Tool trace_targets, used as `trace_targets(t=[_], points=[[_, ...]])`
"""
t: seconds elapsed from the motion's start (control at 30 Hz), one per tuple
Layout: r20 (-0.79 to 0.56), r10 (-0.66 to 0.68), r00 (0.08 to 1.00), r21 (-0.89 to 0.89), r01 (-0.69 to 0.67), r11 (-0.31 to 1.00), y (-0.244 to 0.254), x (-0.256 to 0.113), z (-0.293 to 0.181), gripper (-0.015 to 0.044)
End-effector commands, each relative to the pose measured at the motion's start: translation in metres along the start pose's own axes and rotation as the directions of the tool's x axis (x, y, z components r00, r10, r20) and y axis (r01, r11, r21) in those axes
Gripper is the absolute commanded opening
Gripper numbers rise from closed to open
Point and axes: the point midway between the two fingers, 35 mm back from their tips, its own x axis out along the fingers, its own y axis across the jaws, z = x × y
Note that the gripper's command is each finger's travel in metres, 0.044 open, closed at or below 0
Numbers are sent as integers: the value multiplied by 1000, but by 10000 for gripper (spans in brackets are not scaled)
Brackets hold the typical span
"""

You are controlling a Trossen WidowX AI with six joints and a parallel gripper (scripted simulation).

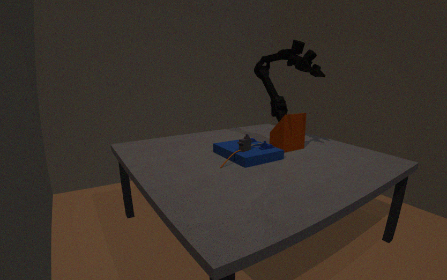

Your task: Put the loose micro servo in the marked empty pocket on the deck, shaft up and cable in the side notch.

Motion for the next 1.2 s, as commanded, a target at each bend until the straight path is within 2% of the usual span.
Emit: trace_targets(t=[0.0,0.27,0.57,0.87,1.17], points=[[-70,-65,995,122,73,990,-36,5,-15,440],[-215,-152,965,311,215,926,-93,8,-51,440],[-389,-196,900,476,379,794,-147,5,-102,440],[-543,-175,821,581,518,628,-186,-3,-160,440],[-703,-112,703,607,674,421,-220,-19,-227,440]])
